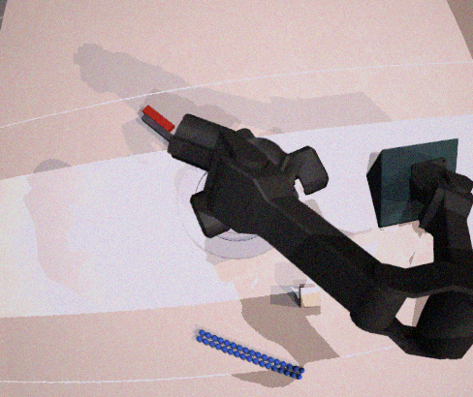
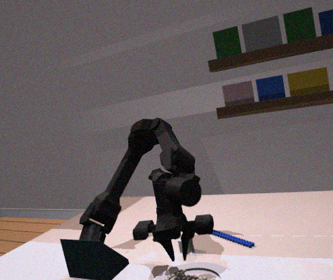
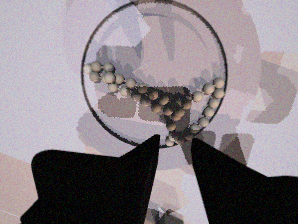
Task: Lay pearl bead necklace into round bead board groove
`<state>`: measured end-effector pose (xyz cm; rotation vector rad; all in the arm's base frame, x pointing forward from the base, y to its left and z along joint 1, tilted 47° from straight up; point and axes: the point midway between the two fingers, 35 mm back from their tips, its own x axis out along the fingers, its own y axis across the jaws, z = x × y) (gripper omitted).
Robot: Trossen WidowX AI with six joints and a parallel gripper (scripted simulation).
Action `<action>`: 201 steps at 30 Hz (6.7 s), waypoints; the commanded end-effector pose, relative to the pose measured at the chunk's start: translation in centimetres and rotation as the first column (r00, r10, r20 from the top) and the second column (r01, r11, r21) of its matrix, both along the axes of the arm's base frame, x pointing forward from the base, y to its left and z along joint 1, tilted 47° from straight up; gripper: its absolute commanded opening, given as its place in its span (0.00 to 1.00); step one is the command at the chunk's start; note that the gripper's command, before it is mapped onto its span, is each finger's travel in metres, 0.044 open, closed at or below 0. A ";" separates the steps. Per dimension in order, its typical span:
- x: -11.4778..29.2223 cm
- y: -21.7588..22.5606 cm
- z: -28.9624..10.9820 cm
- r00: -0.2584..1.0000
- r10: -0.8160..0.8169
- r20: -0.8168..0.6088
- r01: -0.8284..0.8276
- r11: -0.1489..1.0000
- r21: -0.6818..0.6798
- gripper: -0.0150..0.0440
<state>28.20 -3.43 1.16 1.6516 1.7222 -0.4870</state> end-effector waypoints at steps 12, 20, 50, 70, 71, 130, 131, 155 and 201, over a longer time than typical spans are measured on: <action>0.3 1.0 -0.8 1.000 -0.011 -0.003 0.011 1.000 0.000 0.46; 0.3 1.9 -1.7 1.000 -0.014 -0.006 0.014 1.000 0.003 0.46; 0.3 2.8 -2.5 1.000 -0.008 -0.007 0.008 1.000 0.001 0.25; 0.3 2.8 -2.5 1.000 -0.008 -0.007 0.008 1.000 0.001 0.25; 0.3 2.7 -2.4 1.000 -0.009 -0.007 0.009 1.000 0.001 0.25; 2.0 4.1 0.4 1.000 -0.016 -0.005 0.016 1.000 0.006 0.97; 1.9 4.0 0.6 1.000 -0.016 -0.007 0.016 1.000 0.007 1.00; 1.9 3.9 0.7 1.000 -0.017 -0.009 0.017 1.000 0.008 1.00; -1.9 -1.9 -3.1 0.166 0.718 0.676 -0.653 0.594 -0.470 0.46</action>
